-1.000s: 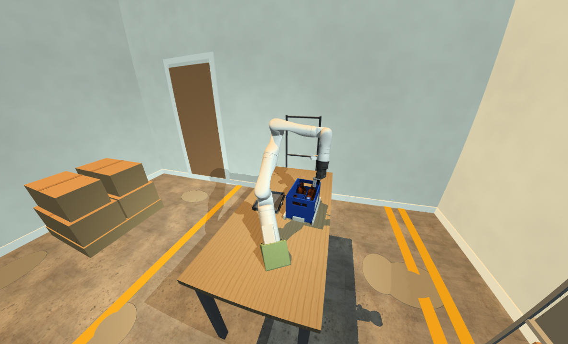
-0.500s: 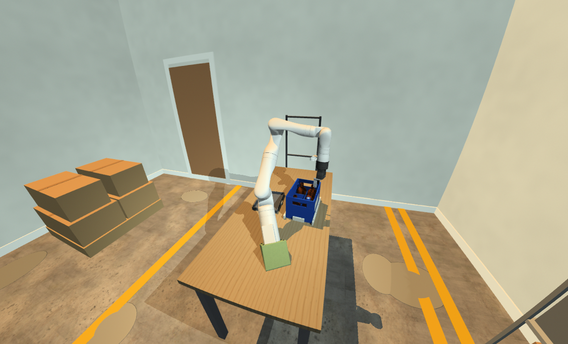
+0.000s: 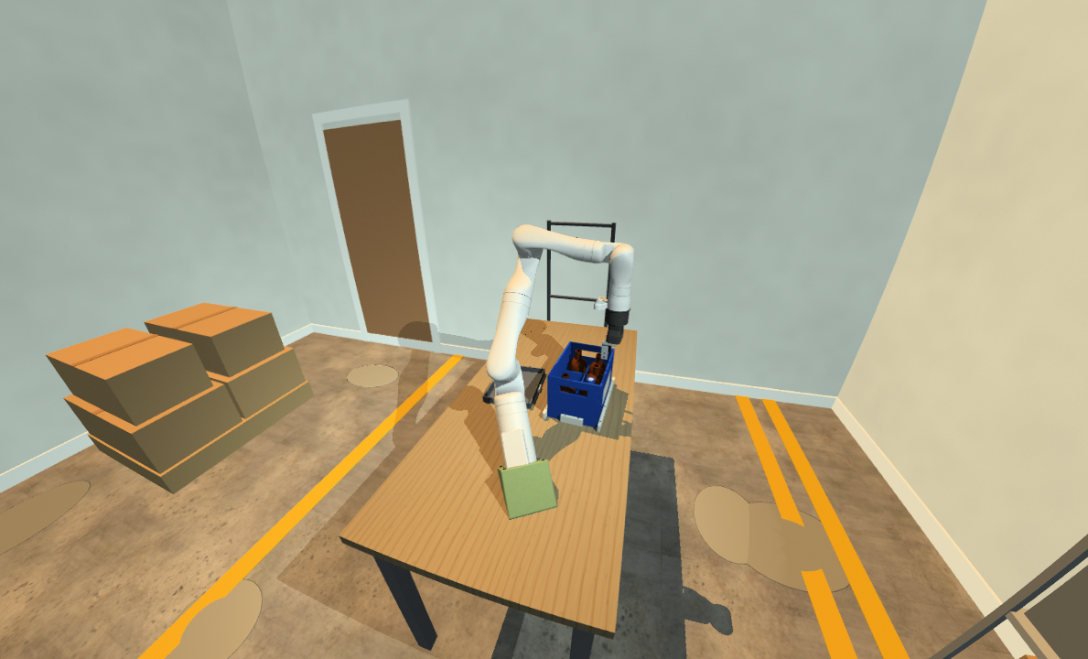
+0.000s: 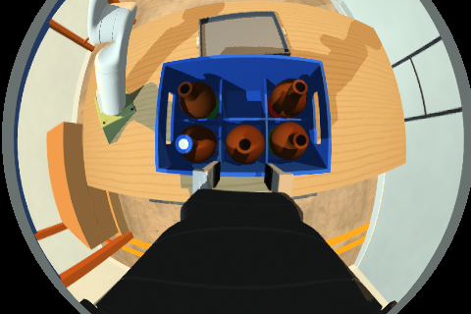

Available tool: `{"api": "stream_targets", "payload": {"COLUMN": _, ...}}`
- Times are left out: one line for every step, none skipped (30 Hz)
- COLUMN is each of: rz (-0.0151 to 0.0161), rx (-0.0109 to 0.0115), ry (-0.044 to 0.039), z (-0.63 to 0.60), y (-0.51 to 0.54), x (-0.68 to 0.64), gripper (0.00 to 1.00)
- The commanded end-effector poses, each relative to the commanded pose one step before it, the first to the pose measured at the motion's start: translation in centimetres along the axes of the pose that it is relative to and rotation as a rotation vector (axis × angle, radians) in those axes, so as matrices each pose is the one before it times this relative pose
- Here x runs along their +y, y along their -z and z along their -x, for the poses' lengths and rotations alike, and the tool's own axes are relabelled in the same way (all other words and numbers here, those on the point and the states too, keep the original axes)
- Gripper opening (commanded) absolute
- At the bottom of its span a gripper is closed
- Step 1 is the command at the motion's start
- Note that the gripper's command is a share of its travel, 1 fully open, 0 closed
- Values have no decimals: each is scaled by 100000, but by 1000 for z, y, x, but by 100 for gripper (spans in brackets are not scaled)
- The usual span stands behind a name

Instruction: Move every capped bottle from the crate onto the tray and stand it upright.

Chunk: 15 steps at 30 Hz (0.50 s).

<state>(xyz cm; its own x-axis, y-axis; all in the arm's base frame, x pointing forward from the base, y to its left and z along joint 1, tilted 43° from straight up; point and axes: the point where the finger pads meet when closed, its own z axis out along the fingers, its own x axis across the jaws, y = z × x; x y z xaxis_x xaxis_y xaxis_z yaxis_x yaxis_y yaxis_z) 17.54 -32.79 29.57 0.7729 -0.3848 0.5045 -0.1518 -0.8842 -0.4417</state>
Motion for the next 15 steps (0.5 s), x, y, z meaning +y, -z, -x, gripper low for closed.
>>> {"api": "stream_targets", "payload": {"rz": 211, "rx": 681, "ry": 620, "z": 103, "y": 125, "x": 73, "gripper": 100}}
{"api": "stream_targets", "payload": {"rz": -6, "rx": 259, "ry": 492, "z": 9, "y": 9, "x": 5, "gripper": 100}}
{"api": "stream_targets", "payload": {"rz": -6, "rx": 259, "ry": 492, "z": 9, "y": 9, "x": 5, "gripper": 100}}
{"api": "stream_targets", "payload": {"rz": -6, "rx": 259, "ry": 492, "z": 9, "y": 9, "x": 5, "gripper": 100}}
{"api": "stream_targets", "payload": {"rz": -6, "rx": 259, "ry": 492, "z": 9, "y": 9, "x": 5, "gripper": 100}}
{"api": "stream_targets", "payload": {"rz": -6, "rx": 259, "ry": 492, "z": 9, "y": 9, "x": 5, "gripper": 100}}
{"api": "stream_targets", "payload": {"rz": -6, "rx": 259, "ry": 492, "z": 9, "y": 9, "x": 5, "gripper": 100}}
{"api": "stream_targets", "payload": {"rz": -6, "rx": 259, "ry": 492, "z": 9, "y": 9, "x": 5, "gripper": 100}}
{"api": "stream_targets", "payload": {"rz": -6, "rx": 259, "ry": 492, "z": 9, "y": 9, "x": 5, "gripper": 100}}
{"api": "stream_targets", "payload": {"rz": -6, "rx": 259, "ry": 492, "z": 9, "y": 9, "x": 5, "gripper": 100}}
{"api": "stream_targets", "payload": {"rz": 0, "rx": 0, "ry": 0, "z": 0, "y": 0, "x": 0, "gripper": 100}}
{"api": "stream_targets", "payload": {"rz": 0, "rx": 0, "ry": 0, "z": 0, "y": 0, "x": 0, "gripper": 100}}
{"api": "stream_targets", "payload": {"rz": -79, "rx": -144, "ry": 211, "z": -74, "y": -51, "x": -39, "gripper": 100}}
{"api": "stream_targets", "payload": {"rz": 0, "rx": 0, "ry": 0, "z": 0, "y": 0, "x": 0, "gripper": 100}}
{"api": "stream_targets", "payload": {"rz": 0, "rx": 0, "ry": 0, "z": 0, "y": 0, "x": 0, "gripper": 100}}
